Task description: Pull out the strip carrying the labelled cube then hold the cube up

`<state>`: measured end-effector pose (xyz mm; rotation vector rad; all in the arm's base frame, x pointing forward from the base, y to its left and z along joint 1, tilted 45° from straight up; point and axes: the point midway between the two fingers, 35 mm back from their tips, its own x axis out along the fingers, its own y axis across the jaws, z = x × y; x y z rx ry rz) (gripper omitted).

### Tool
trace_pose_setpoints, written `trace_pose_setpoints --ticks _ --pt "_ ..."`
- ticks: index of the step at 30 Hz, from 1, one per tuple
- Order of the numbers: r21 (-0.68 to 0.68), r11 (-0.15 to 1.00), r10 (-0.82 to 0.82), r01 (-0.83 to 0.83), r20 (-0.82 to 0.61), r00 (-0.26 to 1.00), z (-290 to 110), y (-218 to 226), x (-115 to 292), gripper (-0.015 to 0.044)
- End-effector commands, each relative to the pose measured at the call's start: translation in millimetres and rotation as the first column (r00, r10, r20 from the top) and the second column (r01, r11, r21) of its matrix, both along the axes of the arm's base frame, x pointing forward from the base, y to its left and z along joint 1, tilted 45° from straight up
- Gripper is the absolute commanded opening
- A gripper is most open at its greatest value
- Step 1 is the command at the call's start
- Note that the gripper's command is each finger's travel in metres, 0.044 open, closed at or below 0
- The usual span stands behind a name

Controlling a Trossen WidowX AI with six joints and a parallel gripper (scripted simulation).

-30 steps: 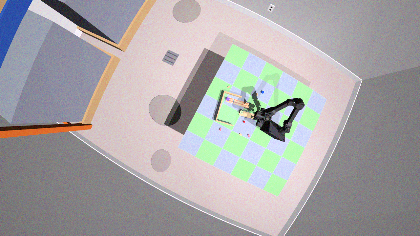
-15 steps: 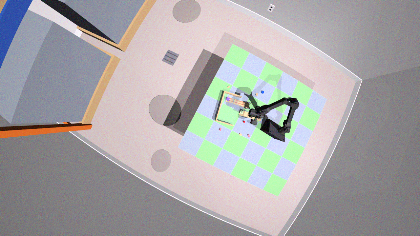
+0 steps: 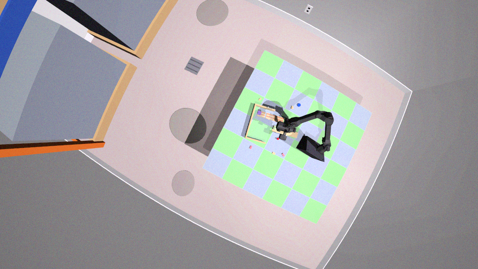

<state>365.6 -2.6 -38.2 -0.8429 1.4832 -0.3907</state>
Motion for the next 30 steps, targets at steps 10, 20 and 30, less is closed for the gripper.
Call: trace_pose_setpoints --ticks 10,20,30 --pt "0.006 1.0 -0.003 0.003 0.005 1.0 -4.1 20.3 47.3 0.044" --pt "0.007 1.0 -0.003 0.003 0.006 1.0 -9.8 23.8 63.2 0.0309" --pt "0.007 1.0 -0.003 0.003 0.006 1.0 -21.6 12.4 65.3 0.025"
